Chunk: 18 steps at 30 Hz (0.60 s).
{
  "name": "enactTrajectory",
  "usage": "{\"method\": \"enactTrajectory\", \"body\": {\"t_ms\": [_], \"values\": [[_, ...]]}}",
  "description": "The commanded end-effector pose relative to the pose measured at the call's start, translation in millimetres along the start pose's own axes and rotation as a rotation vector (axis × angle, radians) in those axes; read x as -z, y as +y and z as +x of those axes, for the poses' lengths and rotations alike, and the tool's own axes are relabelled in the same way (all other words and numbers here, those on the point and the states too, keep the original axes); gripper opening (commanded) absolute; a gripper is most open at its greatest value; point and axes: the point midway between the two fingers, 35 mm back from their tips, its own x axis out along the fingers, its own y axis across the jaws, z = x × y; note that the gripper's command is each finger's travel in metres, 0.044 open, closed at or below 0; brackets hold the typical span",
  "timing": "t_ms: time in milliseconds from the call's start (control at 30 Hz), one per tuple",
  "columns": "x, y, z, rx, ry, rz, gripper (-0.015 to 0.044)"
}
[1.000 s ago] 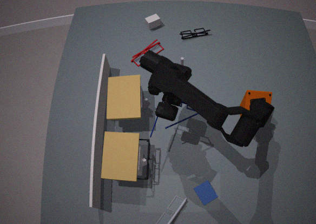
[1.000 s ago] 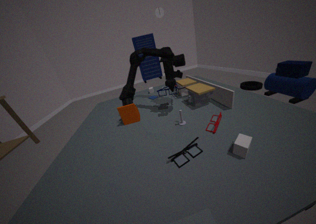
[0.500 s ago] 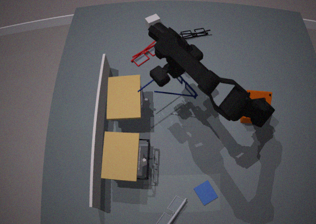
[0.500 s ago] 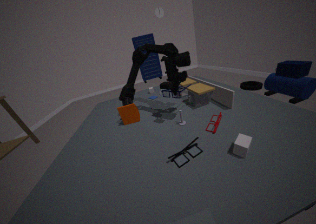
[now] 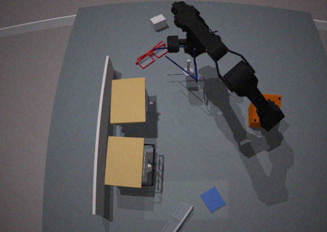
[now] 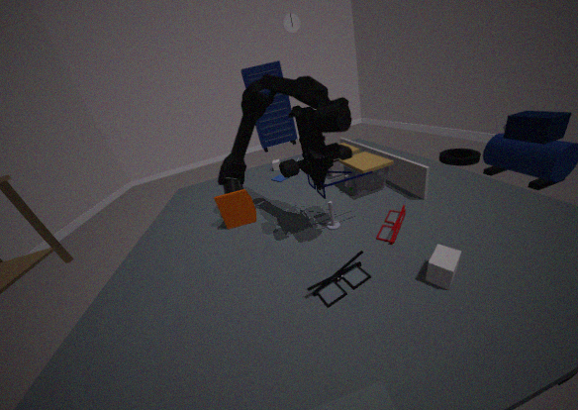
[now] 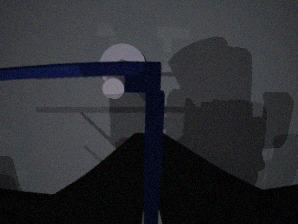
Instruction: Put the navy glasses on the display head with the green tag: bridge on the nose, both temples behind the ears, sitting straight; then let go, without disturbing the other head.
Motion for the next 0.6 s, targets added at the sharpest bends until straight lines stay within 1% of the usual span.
{"method": "enactTrajectory", "body": {"t_ms": [0,133,367,467,567], "values": [[-26.6,-19.4,4.3,0.005,0.003,0.184,0.0],[-44.4,-34.6,8.1,0.006,0.009,0.318,0.0],[-45.3,-35.3,9.2,0.006,0.01,0.324,0.0],[-45.7,-34.8,17.1,0.005,0.01,0.324,0.0],[-46.0,-34.3,32.1,0.005,0.01,0.324,0.0]]}}
